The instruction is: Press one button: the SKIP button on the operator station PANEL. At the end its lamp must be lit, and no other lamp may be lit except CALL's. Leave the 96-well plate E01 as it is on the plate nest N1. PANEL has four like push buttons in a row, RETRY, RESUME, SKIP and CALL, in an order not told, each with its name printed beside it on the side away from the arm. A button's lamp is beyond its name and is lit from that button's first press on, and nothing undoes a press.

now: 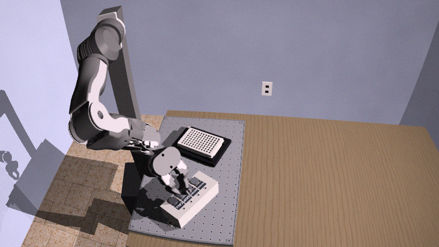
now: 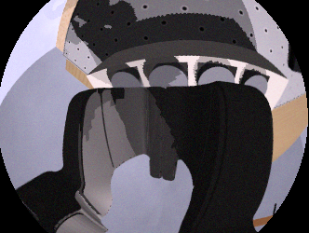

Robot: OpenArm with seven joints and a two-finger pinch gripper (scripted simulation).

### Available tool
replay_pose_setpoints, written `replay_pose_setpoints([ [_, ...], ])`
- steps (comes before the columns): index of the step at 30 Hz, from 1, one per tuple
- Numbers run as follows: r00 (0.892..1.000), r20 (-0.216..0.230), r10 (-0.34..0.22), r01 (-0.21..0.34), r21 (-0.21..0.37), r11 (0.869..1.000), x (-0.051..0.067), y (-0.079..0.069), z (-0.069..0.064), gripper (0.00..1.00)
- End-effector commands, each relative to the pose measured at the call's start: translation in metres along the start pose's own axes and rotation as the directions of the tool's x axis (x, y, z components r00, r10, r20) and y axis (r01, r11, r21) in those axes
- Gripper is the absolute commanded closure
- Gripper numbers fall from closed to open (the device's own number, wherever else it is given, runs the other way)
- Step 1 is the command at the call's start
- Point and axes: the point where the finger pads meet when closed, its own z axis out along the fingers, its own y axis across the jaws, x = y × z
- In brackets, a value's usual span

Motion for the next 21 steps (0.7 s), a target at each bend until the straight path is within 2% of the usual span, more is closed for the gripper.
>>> replay_pose_setpoints([
  [1,1.000,0.004,0.002,-0.002,0.005,1.000,-0.0037,-0.0002,-0.0011,1.00],
  [21,1.000,0.003,0.001,-0.001,0.009,1.000,-0.0028,-0.0016,-0.0036,1.00],
])
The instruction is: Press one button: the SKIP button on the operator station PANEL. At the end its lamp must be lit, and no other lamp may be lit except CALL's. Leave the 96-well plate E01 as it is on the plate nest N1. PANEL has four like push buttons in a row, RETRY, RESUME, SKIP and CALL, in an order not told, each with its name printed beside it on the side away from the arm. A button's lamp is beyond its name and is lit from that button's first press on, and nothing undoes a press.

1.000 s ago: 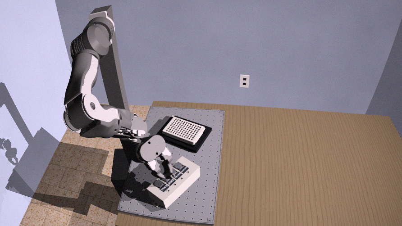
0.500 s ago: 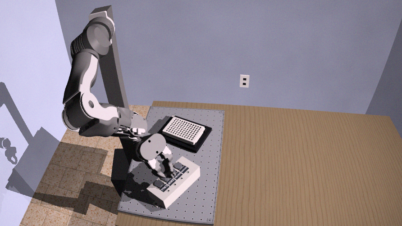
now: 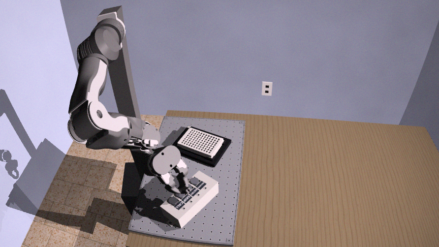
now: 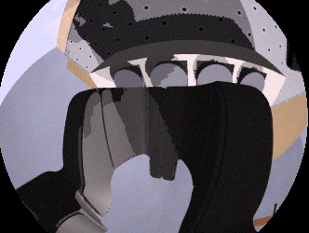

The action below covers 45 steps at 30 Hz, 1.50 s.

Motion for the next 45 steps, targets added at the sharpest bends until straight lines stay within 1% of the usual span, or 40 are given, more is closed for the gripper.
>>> replay_pose_setpoints([
  [1,1.000,0.003,0.000,0.000,0.006,1.000,-0.0006,-0.0018,-0.0004,1.00],
  [10,1.000,0.003,0.000,0.000,0.006,1.000,-0.0006,-0.0018,-0.0004,1.00],
  [15,1.000,0.003,0.002,-0.002,-0.005,1.000,0.0024,0.0011,0.0033,1.00],
  [27,1.000,0.003,0.002,-0.002,-0.005,1.000,0.0024,0.0011,0.0033,1.00],
  [32,1.000,0.003,0.002,-0.002,-0.005,1.000,0.0052,0.0012,0.0066,1.00],
  [45,1.000,0.003,0.002,-0.002,-0.004,1.000,0.0057,0.0011,0.0073,1.00],
])
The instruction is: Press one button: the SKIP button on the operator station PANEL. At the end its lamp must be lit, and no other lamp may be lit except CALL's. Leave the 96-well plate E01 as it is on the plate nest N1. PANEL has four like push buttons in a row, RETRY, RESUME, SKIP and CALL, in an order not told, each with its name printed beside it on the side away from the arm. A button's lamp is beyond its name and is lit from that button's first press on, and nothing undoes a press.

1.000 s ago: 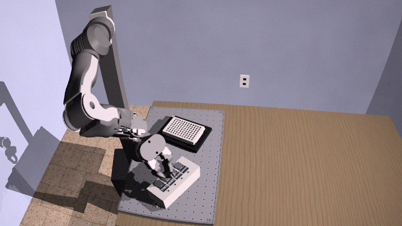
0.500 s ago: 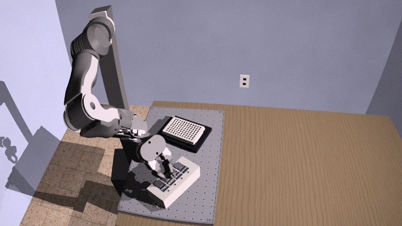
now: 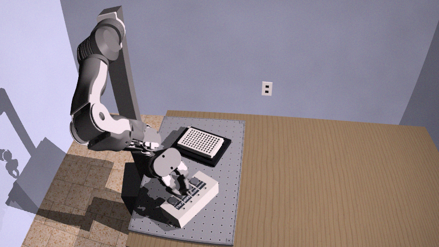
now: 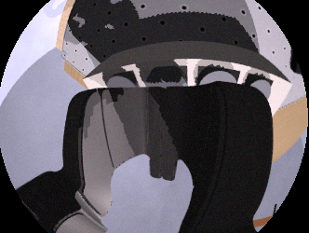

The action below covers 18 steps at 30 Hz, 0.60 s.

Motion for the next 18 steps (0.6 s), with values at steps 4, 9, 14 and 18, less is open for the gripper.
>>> replay_pose_setpoints([
  [4,1.000,0.001,0.002,-0.002,-0.005,1.000,0.0025,0.0005,0.0030,1.00],
  [9,1.000,0.001,0.002,-0.002,-0.005,1.000,0.0025,0.0005,0.0030,1.00],
  [14,1.000,0.001,0.002,-0.002,-0.005,1.000,0.0025,0.0005,0.0030,1.00],
  [18,1.000,0.000,0.002,-0.002,-0.005,1.000,0.0031,0.0003,0.0037,1.00],
])
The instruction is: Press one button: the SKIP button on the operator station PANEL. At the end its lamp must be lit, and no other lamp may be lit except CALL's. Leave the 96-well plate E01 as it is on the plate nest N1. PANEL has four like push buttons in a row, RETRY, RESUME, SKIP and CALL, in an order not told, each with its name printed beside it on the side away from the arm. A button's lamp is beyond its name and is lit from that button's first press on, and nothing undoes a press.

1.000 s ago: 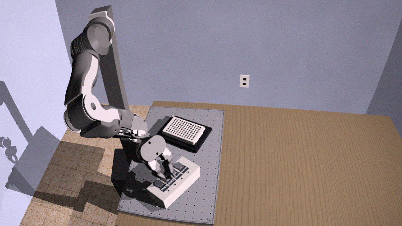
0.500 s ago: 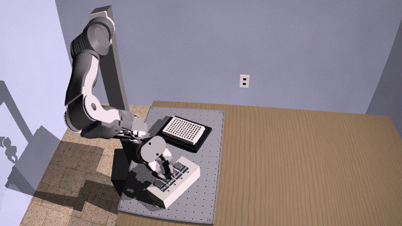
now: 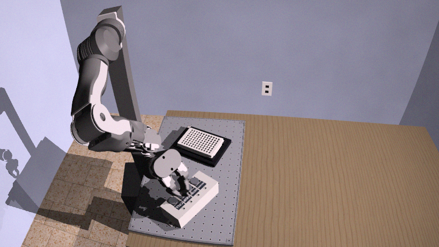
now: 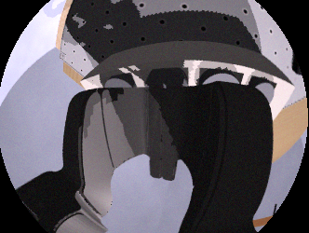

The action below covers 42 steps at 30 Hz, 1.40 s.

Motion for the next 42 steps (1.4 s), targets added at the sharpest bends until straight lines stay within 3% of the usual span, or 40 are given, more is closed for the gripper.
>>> replay_pose_setpoints([
  [1,1.000,-0.004,0.000,0.000,-0.004,1.000,0.002,0.001,0.001,1.00],
  [32,1.000,-0.003,-0.002,0.002,-0.001,1.000,0.002,0.000,0.002,1.00],
  [37,1.000,0.002,-0.001,0.001,0.003,1.000,-0.014,-0.001,-0.015,1.00],
  [42,1.000,0.002,-0.001,0.001,0.003,1.000,-0.014,-0.001,-0.015,1.00],
])
